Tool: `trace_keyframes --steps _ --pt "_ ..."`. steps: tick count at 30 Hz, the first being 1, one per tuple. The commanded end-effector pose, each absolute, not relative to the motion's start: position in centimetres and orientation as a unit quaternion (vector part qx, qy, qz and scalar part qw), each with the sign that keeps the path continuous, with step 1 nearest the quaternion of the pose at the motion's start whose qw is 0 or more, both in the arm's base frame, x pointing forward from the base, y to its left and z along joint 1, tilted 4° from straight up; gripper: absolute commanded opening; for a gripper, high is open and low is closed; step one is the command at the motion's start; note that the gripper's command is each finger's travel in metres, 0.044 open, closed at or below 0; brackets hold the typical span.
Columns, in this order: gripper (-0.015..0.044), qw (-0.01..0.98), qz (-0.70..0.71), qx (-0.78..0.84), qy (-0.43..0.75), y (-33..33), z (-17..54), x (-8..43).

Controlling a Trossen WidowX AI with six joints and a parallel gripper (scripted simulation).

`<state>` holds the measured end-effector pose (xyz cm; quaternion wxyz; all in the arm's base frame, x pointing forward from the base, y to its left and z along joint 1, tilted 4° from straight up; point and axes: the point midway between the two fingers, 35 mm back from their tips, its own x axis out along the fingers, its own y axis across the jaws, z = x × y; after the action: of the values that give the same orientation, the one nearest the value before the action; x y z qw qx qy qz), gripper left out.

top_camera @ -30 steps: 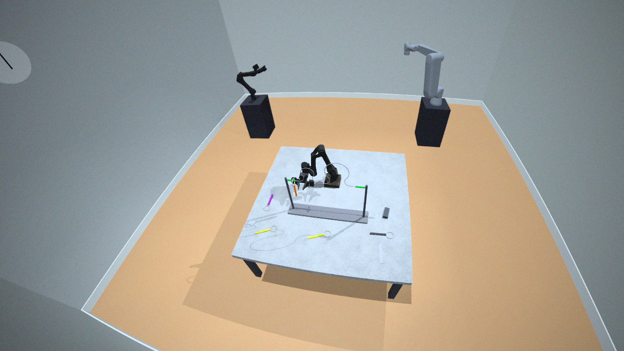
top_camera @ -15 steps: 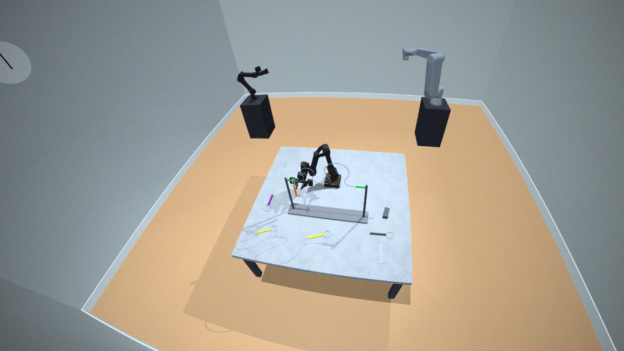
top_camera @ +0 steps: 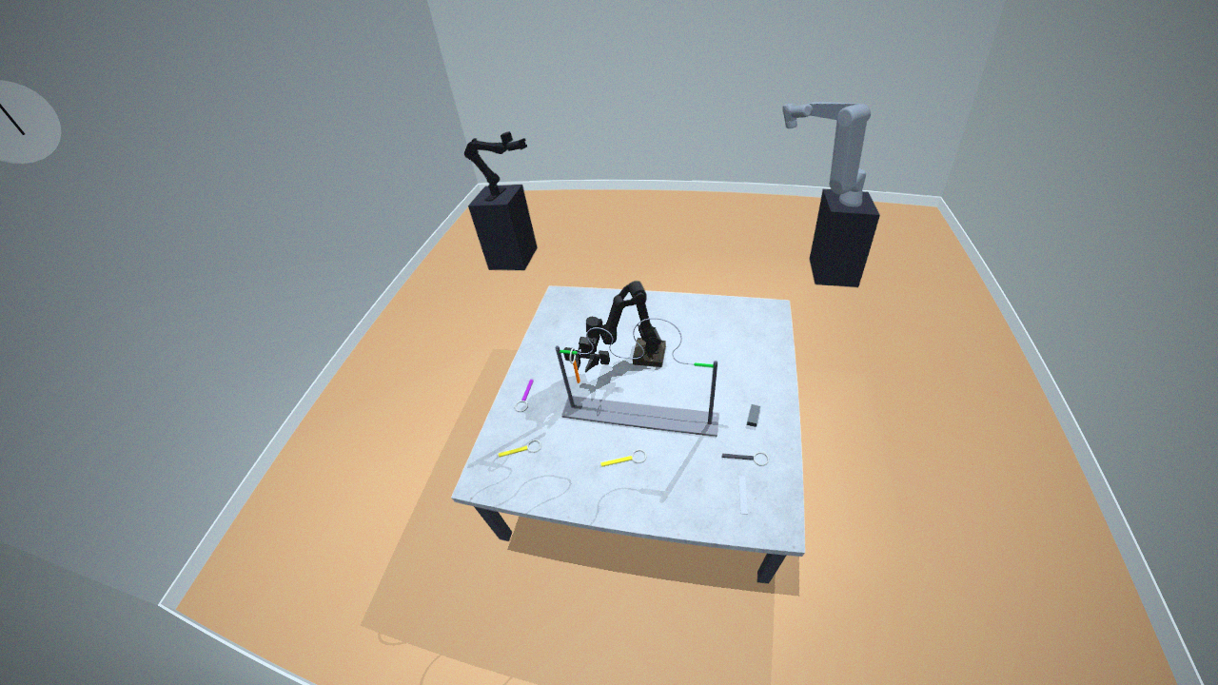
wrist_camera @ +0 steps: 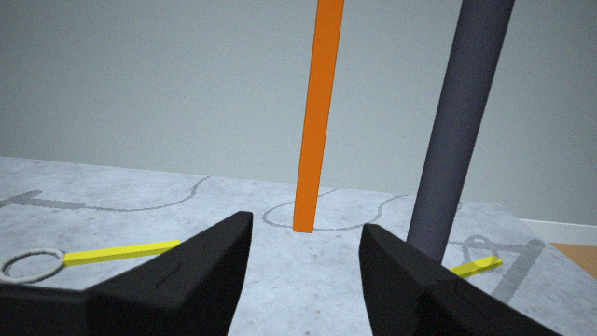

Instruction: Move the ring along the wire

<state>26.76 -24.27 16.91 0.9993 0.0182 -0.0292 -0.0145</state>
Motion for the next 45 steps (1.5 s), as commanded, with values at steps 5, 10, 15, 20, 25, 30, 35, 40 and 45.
trace_keyframes --steps 5,10,15,20,25,30,35,40,45 --pt "0.016 0.999 -0.015 0.017 -0.032 -24.6 17.2 28.1" --pt "0.016 0.999 -0.015 0.017 -0.032 -24.6 17.3 28.9" --pt "0.016 0.999 -0.015 0.017 -0.032 -24.7 17.3 29.7" --pt "0.016 0.999 -0.015 0.017 -0.033 -24.7 17.4 30.4" --pt "0.016 0.999 -0.015 0.017 -0.033 -24.7 17.5 31.2" --pt "0.016 0.999 -0.015 0.017 -0.033 -24.6 17.5 32.0" --pt "0.016 0.999 -0.015 0.017 -0.033 -24.6 17.6 32.9" --pt "0.016 0.999 -0.015 0.017 -0.033 -24.5 17.6 33.4" --pt "0.016 0.999 -0.015 0.017 -0.033 -24.5 17.6 33.4"
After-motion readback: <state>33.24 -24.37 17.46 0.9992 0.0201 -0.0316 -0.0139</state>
